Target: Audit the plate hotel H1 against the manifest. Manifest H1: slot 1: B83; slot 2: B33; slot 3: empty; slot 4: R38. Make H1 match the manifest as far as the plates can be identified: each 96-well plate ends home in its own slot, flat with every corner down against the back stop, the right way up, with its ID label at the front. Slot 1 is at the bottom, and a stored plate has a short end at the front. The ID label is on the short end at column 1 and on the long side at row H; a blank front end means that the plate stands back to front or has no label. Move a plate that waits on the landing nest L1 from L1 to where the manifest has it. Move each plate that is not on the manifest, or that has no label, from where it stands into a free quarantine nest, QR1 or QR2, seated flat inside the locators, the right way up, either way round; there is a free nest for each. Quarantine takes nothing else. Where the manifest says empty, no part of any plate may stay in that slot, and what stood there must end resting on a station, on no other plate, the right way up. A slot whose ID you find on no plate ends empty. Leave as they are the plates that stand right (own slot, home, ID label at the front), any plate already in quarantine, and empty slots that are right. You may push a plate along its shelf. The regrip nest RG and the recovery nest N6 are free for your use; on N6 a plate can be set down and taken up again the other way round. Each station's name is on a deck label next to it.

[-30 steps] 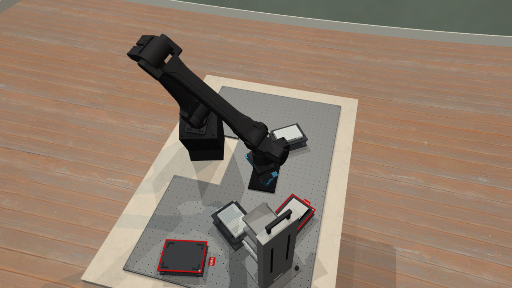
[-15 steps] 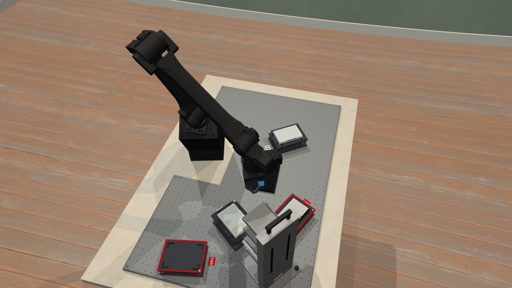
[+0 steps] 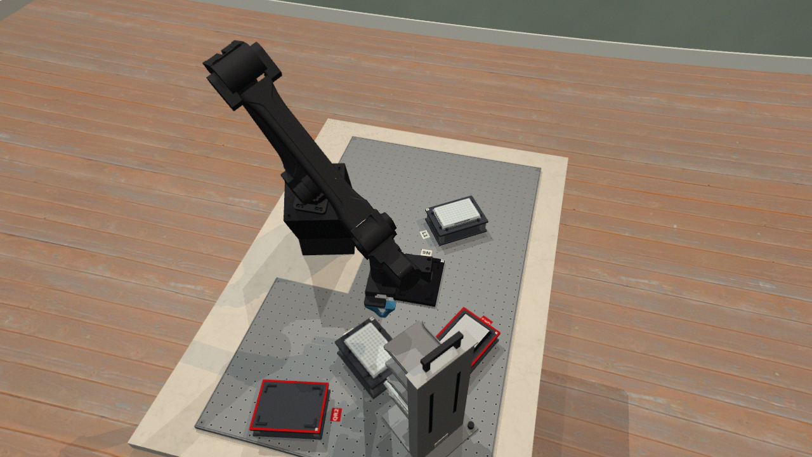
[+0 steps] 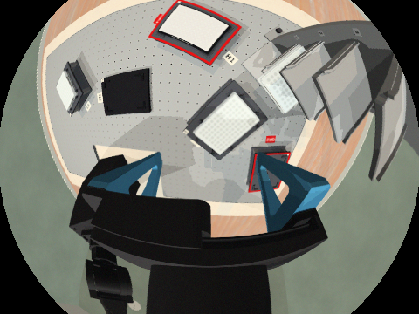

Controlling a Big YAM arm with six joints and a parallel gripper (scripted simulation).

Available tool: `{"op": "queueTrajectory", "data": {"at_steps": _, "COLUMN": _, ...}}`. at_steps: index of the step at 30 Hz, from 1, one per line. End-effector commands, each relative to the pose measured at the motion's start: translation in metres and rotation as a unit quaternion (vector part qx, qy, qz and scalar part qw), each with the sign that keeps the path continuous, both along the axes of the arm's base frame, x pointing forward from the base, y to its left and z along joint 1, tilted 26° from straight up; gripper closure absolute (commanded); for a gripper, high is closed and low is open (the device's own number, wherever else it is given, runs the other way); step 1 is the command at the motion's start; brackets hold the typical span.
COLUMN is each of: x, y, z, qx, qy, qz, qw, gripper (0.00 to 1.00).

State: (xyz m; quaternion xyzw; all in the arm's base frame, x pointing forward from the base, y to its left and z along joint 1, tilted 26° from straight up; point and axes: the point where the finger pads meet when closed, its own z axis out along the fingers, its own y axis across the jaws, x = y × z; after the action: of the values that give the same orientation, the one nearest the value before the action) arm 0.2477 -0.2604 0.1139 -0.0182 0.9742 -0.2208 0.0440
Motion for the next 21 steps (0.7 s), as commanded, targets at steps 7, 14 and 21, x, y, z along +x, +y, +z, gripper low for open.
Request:
{"op": "queueTrajectory", "data": {"at_steps": 7, "x": -0.017, "y": -0.03, "z": 0.029, "qx": -0.003, "qy": -0.068, "qz": -0.114, "qw": 0.991, "gripper": 0.0}}
{"op": "queueTrajectory", "data": {"at_steps": 14, "x": -0.032, "y": -0.038, "z": 0.018, "qx": 0.015, "qy": -0.077, "qz": -0.167, "qw": 0.983, "gripper": 0.0}}
{"op": "queueTrajectory", "data": {"at_steps": 21, "x": -0.029, "y": -0.037, "z": 0.023, "qx": 0.019, "qy": -0.115, "qz": -0.226, "qw": 0.967, "gripper": 0.0}}
